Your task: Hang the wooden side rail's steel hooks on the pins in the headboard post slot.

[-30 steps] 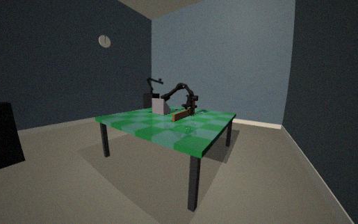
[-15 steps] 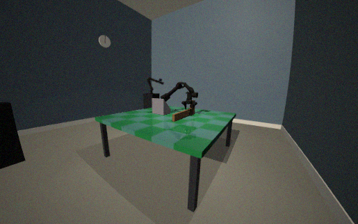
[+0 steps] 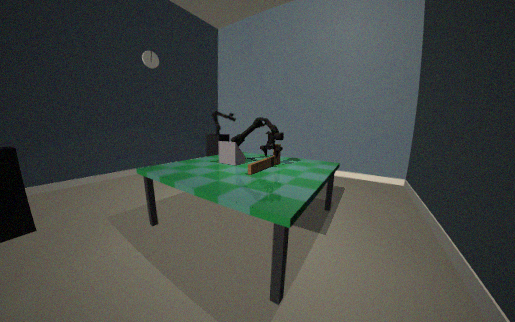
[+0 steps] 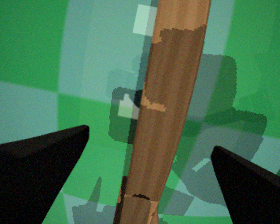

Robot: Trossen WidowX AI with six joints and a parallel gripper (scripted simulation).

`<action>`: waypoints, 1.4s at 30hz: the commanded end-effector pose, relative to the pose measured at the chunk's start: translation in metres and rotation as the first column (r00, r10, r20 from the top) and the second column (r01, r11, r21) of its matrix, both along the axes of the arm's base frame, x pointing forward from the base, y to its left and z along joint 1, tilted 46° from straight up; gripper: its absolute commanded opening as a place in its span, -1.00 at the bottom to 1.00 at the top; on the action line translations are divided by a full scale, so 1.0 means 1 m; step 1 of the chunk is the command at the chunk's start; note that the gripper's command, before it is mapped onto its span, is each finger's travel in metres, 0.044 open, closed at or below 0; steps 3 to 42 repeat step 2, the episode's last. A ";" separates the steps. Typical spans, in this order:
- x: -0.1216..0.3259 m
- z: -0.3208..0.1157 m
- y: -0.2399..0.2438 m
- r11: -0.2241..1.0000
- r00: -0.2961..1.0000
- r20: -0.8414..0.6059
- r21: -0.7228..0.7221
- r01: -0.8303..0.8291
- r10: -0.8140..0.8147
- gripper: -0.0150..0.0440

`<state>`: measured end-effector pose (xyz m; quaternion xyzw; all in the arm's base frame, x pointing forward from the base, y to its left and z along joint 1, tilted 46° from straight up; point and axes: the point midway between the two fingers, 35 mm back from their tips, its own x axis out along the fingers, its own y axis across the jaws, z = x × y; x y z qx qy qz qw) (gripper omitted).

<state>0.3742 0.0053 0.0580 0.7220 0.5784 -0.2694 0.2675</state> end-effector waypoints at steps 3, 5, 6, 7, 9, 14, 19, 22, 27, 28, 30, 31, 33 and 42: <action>0.000 0.000 0.000 1.000 1.000 0.000 0.000 0.002 -0.002 1.00; 0.000 0.000 0.000 1.000 1.000 0.000 0.000 0.002 -0.002 1.00; 0.000 0.000 0.000 1.000 1.000 0.000 0.000 0.002 -0.002 1.00; 0.000 0.000 0.000 1.000 1.000 0.000 0.000 0.002 -0.002 1.00; 0.000 0.000 0.000 1.000 1.000 0.000 0.000 0.002 -0.002 1.00; 0.000 0.000 0.000 1.000 1.000 0.000 0.000 0.002 -0.002 1.00; 0.000 0.000 0.000 1.000 1.000 0.000 0.000 0.002 -0.002 1.00; 0.000 0.000 0.000 1.000 1.000 0.000 0.000 0.002 -0.002 1.00; 0.000 0.000 0.000 1.000 1.000 0.000 0.000 0.002 -0.002 1.00; 0.000 0.000 0.000 1.000 1.000 0.000 0.000 0.002 -0.002 1.00; 0.000 0.000 0.000 1.000 1.000 0.000 0.000 0.002 -0.002 1.00; 0.000 0.000 0.000 1.000 1.000 0.000 0.000 0.002 -0.002 1.00; 0.000 0.000 0.000 1.000 1.000 0.000 0.000 0.002 -0.002 1.00; 0.000 0.000 0.000 1.000 1.000 0.000 0.000 0.002 -0.002 1.00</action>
